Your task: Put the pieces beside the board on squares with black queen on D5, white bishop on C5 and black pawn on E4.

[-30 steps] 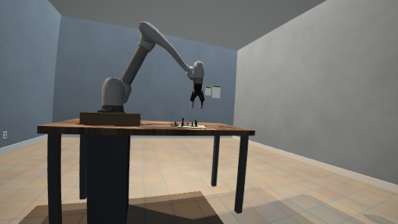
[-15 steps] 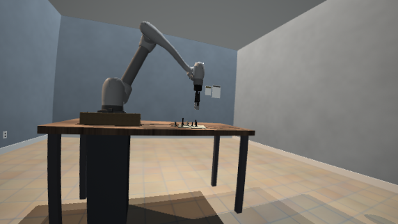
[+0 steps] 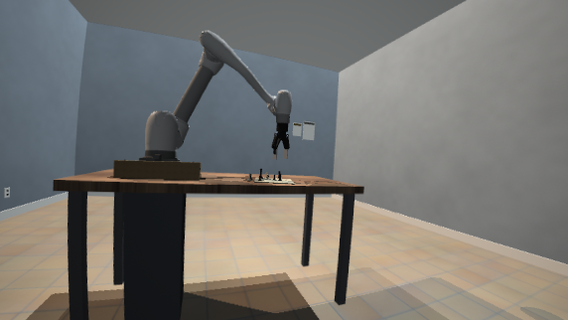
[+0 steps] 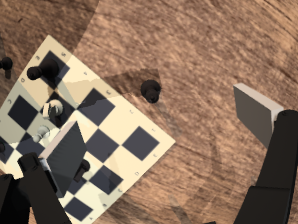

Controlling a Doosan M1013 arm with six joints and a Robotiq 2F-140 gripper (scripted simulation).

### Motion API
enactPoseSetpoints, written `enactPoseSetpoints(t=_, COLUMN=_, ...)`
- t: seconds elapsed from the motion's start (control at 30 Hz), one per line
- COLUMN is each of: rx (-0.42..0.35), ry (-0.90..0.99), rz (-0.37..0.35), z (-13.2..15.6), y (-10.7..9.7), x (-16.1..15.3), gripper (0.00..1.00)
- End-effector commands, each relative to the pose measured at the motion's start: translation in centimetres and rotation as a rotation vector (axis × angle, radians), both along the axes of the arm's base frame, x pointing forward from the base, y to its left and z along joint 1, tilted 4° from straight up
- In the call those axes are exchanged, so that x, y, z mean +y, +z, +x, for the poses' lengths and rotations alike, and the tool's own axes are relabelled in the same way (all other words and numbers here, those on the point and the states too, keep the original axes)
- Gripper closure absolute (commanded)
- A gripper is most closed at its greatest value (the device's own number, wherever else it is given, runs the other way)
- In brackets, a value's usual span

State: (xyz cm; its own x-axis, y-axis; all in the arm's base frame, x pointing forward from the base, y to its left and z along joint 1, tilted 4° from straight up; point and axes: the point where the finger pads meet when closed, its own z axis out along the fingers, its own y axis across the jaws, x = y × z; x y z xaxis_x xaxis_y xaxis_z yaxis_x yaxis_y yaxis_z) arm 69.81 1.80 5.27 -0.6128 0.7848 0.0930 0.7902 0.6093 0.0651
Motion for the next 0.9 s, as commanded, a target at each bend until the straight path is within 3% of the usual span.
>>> enactPoseSetpoints(t=0.0, rx=0.036, ry=-0.274, rz=-0.041, z=0.0, y=-0.02, x=0.01, gripper=0.75)
enactPoseSetpoints(t=0.17, rx=0.051, ry=-0.392, rz=-0.059, z=0.0, y=-0.02, x=0.01, gripper=0.75)
enactPoseSetpoints(t=0.87, rx=0.051, ry=-0.392, rz=-0.059, z=0.0, y=-0.02, x=0.01, gripper=0.75)
